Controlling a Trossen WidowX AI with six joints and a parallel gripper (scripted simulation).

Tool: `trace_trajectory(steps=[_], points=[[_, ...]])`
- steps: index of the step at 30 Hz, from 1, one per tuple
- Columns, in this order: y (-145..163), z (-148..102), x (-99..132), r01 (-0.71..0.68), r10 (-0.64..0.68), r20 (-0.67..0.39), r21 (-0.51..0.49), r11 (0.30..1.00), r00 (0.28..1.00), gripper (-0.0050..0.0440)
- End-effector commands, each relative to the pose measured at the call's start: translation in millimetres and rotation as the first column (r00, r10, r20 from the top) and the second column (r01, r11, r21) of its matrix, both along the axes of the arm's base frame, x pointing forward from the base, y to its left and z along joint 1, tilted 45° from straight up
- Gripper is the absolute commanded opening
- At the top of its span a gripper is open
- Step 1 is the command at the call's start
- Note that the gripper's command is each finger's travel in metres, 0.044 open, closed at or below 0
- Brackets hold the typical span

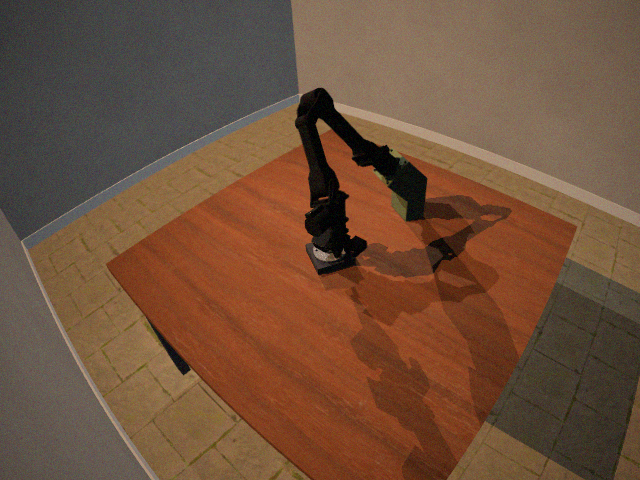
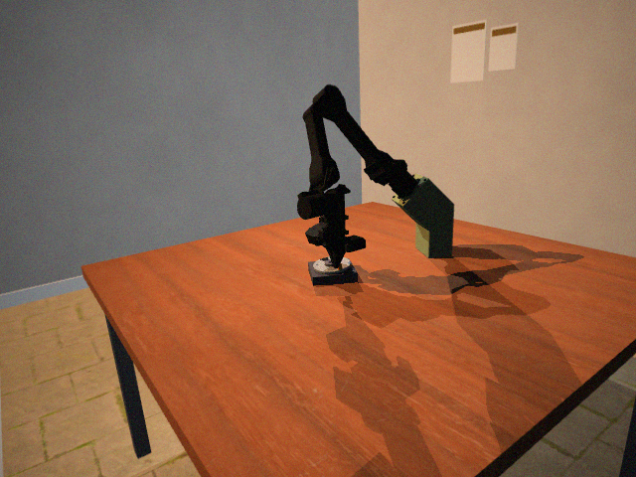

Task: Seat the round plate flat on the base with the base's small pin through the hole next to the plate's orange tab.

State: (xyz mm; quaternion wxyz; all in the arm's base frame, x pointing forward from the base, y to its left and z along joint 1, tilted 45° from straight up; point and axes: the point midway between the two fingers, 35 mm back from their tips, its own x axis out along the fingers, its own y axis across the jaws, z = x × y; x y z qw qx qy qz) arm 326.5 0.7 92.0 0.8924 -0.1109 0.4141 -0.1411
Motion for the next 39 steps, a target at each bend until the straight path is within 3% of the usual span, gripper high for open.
trace_trajectory(steps=[1, 39], points=[[-1, 1, -3, 0.008, -0.008, 0.01, 0.0, 1.0, 1.0, -0.005], [0, -12, -20, 0.009, -0.009, 0.018, 0.002, 1.0, 1.0, -0.005]])
